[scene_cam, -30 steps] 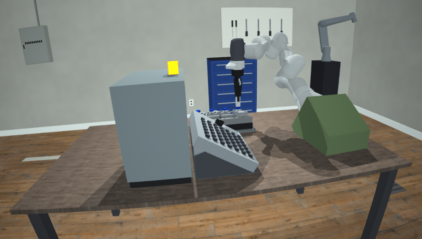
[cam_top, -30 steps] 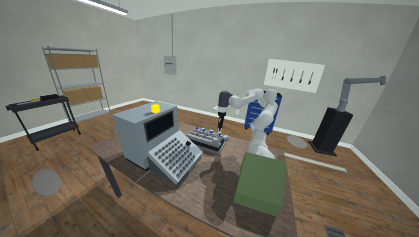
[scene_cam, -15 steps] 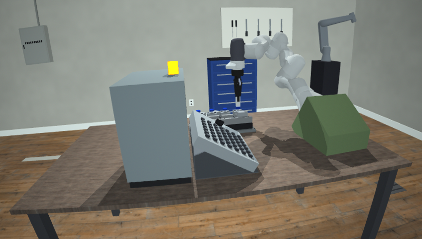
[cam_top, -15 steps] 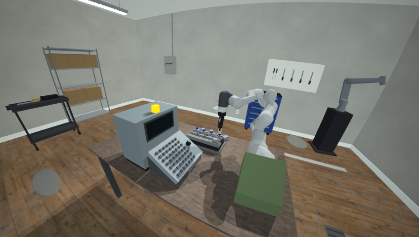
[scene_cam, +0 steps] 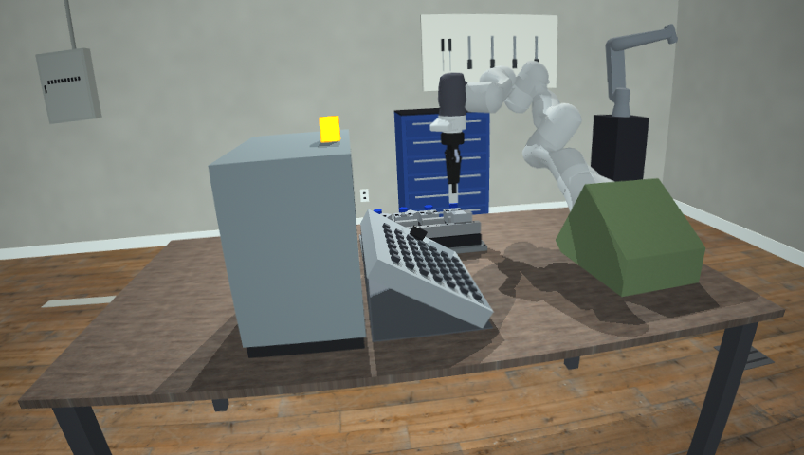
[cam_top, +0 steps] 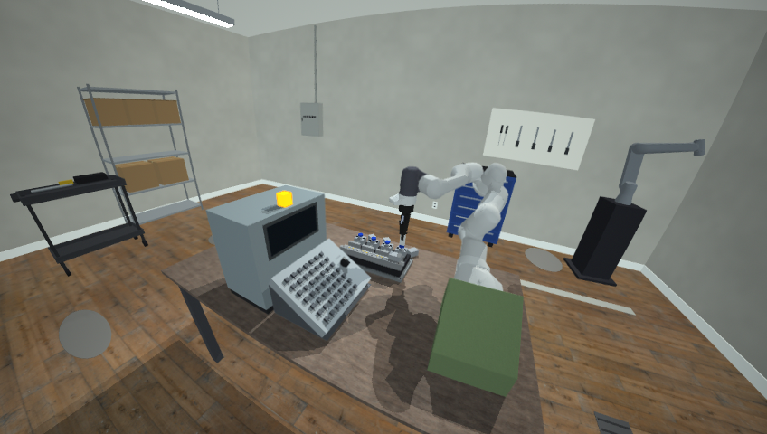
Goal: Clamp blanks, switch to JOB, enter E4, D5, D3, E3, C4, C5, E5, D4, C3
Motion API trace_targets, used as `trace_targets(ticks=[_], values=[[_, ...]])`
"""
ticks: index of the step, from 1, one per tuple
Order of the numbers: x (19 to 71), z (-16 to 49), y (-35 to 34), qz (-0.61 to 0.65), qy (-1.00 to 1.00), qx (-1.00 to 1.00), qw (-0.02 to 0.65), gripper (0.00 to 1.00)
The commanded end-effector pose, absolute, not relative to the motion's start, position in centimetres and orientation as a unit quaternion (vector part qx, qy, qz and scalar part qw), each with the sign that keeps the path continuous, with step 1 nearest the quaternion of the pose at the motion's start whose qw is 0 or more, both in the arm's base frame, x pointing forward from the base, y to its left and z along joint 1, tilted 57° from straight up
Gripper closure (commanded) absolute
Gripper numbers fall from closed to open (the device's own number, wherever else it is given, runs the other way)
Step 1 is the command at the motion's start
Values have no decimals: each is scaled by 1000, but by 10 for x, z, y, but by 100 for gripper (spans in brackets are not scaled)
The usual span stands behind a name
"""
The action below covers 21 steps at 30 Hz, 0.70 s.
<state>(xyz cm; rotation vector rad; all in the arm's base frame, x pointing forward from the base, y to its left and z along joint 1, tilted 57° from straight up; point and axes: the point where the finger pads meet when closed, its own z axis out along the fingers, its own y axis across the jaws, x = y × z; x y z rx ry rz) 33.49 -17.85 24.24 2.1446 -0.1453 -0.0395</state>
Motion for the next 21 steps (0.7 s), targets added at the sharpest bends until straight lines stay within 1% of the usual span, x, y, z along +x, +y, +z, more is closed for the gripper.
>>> trace_targets(ticks=[1,21], values=[[335,242,-179,-15,-60,877,477,100],[335,237,-186,-15,-60,877,477,100]])
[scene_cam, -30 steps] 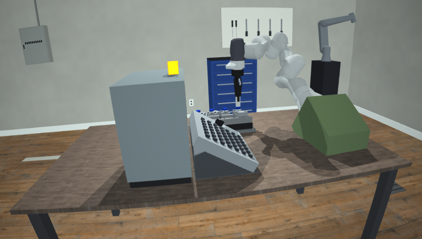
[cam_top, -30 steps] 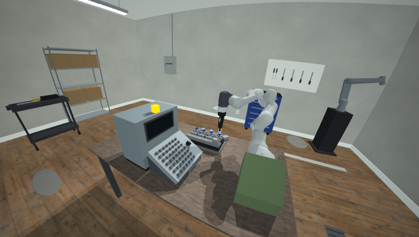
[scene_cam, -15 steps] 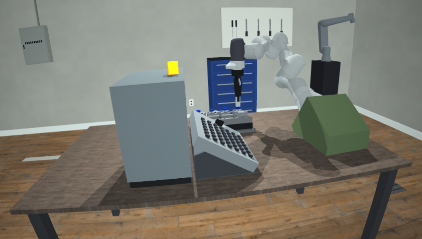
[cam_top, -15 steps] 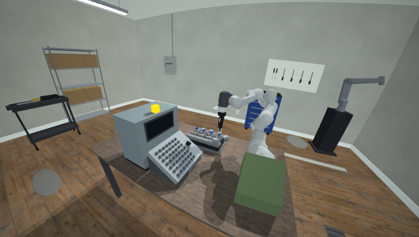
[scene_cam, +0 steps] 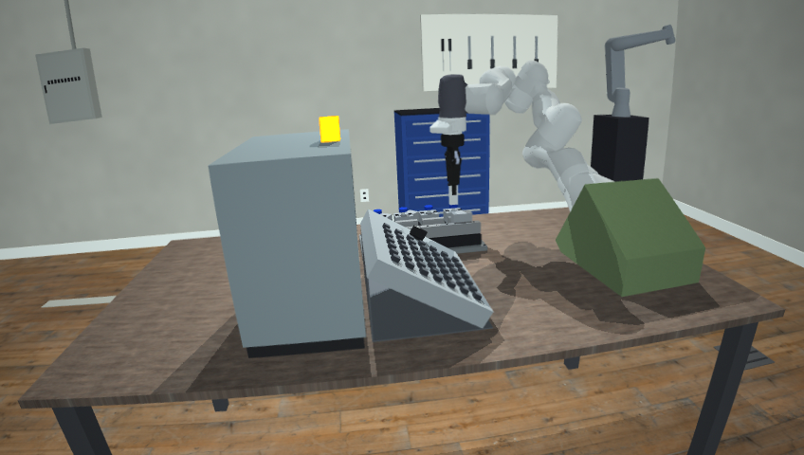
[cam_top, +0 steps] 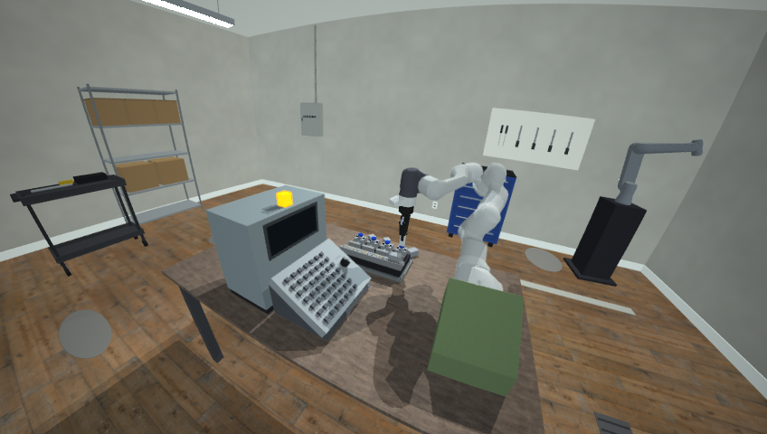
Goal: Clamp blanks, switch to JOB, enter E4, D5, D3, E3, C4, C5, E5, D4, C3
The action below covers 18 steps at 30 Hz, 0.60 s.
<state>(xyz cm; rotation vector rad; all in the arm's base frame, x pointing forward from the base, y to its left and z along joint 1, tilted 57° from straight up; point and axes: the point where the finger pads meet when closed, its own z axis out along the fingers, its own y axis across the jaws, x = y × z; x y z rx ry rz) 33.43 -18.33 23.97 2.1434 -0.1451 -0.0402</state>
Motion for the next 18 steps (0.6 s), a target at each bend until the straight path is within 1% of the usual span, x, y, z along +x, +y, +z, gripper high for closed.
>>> trace_targets(ticks=[1,18], values=[[335,237,-187,-15,-60,877,477,100],[334,233,-192,-15,-60,877,477,100]])
